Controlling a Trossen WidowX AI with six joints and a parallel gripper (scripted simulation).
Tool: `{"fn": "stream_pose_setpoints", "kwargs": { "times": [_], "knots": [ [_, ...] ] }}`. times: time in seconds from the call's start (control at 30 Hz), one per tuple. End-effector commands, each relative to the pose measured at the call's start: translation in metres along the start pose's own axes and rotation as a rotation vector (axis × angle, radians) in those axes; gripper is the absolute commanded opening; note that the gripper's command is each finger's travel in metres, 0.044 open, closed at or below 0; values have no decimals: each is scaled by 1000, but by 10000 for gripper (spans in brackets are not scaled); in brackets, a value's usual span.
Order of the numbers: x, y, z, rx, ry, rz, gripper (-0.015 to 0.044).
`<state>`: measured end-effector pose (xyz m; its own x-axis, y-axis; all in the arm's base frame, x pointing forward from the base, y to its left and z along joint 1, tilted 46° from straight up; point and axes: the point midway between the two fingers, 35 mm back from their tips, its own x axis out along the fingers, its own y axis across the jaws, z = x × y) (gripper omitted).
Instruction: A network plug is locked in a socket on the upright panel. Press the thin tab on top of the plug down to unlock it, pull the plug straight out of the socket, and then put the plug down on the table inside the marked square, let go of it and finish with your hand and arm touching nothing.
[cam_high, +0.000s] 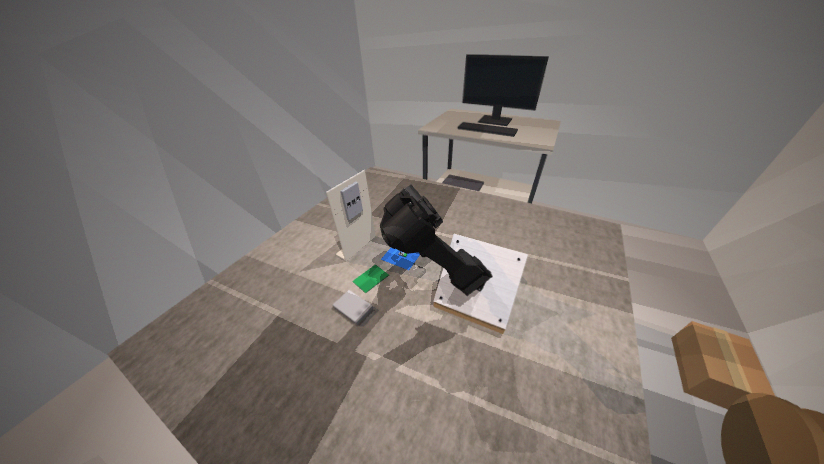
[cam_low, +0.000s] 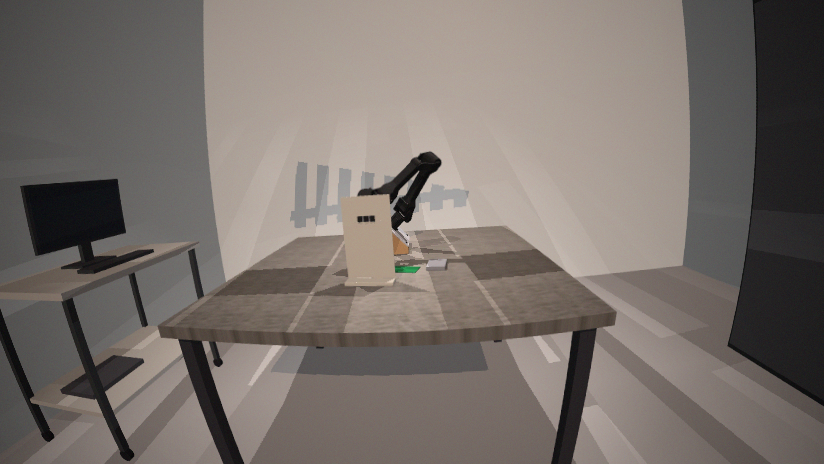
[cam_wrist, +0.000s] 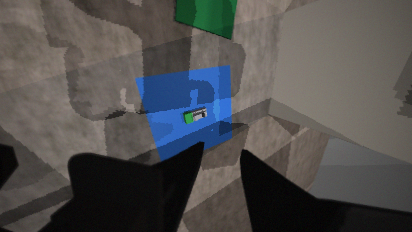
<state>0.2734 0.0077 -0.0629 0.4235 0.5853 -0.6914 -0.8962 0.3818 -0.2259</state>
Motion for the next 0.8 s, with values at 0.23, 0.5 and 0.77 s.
{"fn": "stream_pose_setpoints", "kwargs": {
  "times": [0.23, 0.5, 0.77],
  "knots": [
    [-14, -12, 1, -13, -5, -13, 156],
    [-23, -16, 2, -13, -6, -14, 156],
    [-33, -21, 3, -13, -7, -15, 156]
  ]
}}
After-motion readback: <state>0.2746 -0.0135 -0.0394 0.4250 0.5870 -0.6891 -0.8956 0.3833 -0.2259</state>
